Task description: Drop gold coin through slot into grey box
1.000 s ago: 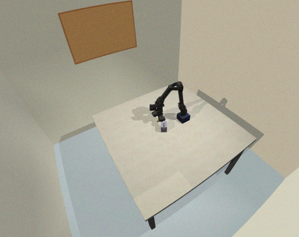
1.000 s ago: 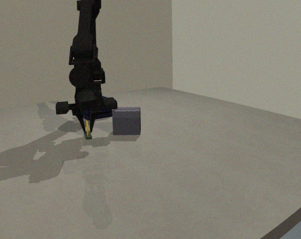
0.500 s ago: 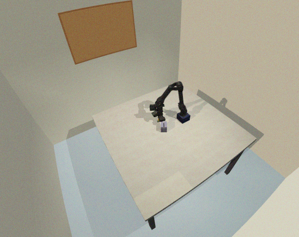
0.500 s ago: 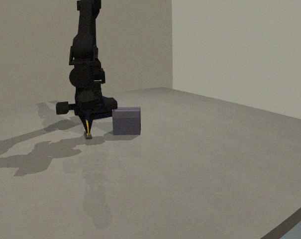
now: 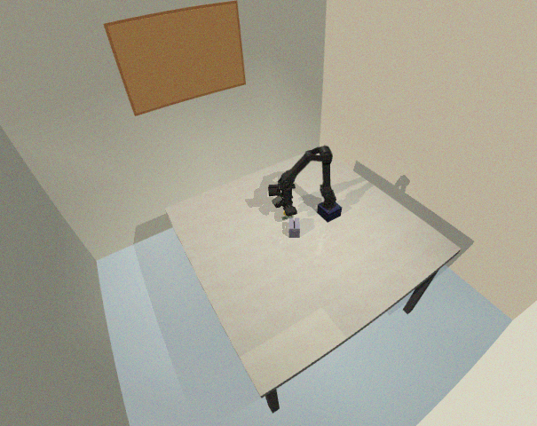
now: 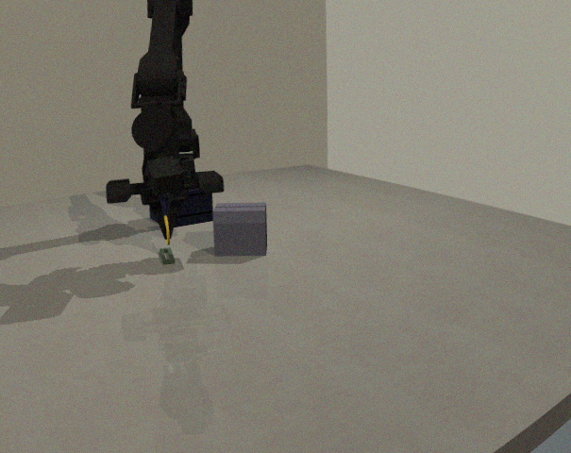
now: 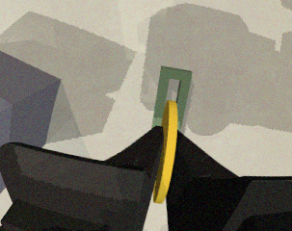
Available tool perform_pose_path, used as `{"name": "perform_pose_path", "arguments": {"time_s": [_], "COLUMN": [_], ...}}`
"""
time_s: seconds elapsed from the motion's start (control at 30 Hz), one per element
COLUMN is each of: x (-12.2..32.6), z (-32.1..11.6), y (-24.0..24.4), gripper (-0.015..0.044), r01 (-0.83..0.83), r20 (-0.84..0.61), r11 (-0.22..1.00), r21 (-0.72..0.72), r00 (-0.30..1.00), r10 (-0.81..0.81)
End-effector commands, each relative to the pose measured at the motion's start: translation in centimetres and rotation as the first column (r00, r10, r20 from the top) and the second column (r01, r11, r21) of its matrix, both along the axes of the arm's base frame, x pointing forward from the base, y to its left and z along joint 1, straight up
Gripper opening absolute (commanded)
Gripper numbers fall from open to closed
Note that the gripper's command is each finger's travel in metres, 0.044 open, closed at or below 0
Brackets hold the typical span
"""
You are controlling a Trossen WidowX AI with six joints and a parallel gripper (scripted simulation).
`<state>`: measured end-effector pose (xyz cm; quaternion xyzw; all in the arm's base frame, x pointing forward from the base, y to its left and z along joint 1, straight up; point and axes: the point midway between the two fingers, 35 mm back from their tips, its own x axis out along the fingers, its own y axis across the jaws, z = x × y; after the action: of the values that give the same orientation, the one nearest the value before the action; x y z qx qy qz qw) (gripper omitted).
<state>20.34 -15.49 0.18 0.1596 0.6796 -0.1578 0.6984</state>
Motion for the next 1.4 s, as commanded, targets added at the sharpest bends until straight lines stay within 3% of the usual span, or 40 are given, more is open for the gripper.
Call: {"name": "perform_pose_path", "arguments": {"time_s": [0.0,0.9,1.37], "x": [0.3,-0.5,-0.6], "z": [1.3,7.1,7.1], "y": [-0.2,0.0,0.1], "gripper": [0.0000,0.0000,0.0000], "r01": [-0.001,0.007,-0.435], "r20": [0.007,-0.013,-0.019], "r11": [1.000,1.000,0.900], "r21": [-0.005,-0.006,-0.011], "r00": [1.000,1.000,0.900], "r10": [0.001,-0.007,0.435]}}
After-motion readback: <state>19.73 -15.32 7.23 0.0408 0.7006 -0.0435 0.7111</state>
